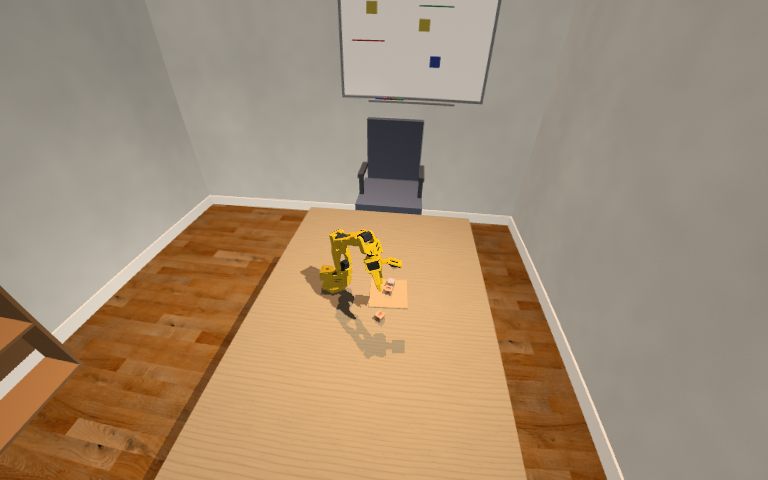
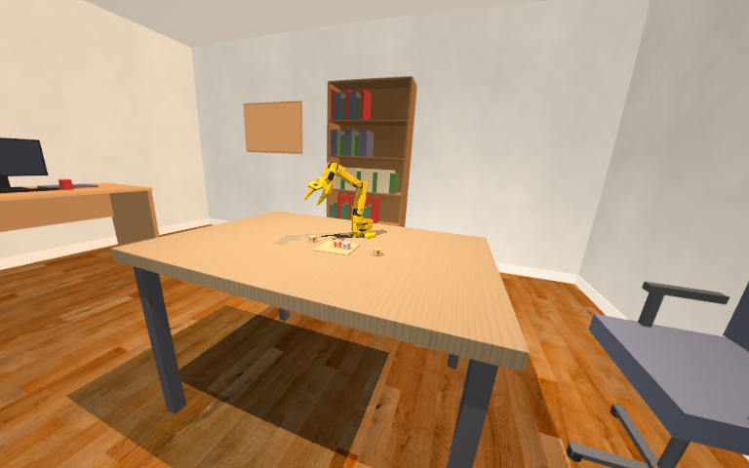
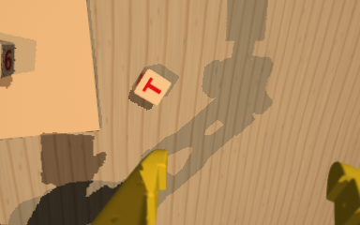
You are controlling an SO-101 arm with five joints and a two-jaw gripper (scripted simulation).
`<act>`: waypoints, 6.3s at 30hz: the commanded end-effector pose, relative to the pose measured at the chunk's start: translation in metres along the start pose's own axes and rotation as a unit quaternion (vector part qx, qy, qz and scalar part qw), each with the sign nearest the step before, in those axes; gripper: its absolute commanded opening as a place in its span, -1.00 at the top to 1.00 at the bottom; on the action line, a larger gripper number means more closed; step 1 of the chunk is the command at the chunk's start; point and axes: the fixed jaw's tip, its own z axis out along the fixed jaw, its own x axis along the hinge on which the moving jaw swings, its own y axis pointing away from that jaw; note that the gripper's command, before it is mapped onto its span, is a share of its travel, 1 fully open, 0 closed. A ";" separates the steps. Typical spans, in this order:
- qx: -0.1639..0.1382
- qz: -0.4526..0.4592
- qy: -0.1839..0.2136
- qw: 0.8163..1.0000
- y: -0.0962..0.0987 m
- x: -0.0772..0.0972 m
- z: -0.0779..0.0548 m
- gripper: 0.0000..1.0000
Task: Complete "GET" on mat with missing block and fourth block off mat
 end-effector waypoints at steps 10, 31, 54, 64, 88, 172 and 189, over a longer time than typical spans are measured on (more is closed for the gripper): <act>0.047 -0.203 -0.025 0.978 -0.013 -0.002 -0.013 0.36; 0.045 -0.563 0.005 0.825 -0.024 0.007 -0.005 0.36; 0.028 -0.831 0.027 0.555 -0.036 0.012 0.002 0.36; 0.021 -0.886 0.031 0.462 -0.039 0.013 0.004 0.36; 0.011 -0.949 0.035 0.313 -0.043 0.014 0.007 0.36; -0.146 -0.942 -0.063 0.297 -0.024 0.037 0.083 0.36; -0.146 -0.942 -0.063 0.297 -0.024 0.038 0.089 0.36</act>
